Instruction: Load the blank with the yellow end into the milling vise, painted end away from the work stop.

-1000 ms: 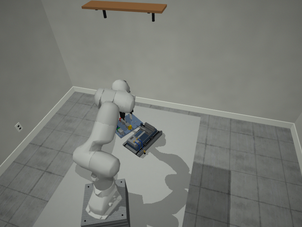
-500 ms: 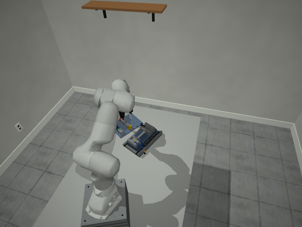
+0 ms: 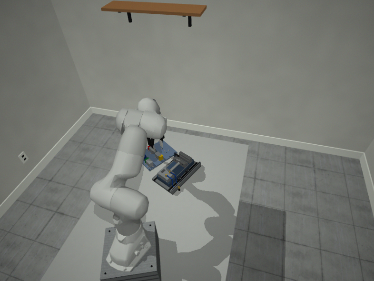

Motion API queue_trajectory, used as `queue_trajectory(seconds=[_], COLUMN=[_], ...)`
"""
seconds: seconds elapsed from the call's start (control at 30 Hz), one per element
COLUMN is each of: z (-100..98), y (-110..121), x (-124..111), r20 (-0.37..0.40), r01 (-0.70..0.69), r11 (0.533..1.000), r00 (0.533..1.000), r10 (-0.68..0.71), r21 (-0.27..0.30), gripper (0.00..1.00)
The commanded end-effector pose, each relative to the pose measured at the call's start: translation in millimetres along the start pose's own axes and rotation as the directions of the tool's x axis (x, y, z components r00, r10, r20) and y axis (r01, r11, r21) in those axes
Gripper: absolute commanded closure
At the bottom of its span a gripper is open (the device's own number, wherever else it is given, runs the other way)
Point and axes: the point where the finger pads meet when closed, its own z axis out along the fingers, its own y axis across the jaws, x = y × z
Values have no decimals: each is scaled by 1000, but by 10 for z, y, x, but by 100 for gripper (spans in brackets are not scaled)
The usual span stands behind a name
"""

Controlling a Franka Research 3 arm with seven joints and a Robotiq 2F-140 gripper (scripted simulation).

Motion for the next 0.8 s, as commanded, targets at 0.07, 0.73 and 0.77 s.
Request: queue_trajectory(seconds=[0.07, 0.73, 0.77], z=[-8, -20, -20], y=[6, 8, 8], x=[12, 17, 17], r20=[-1, -1, -1], r01=[-5, -5, -5], r11=[1000, 1000, 1000], r00=[1000, 1000, 1000], r10=[5, 5, 5], r21=[-3, -3, -3], gripper=[60, 60, 60])
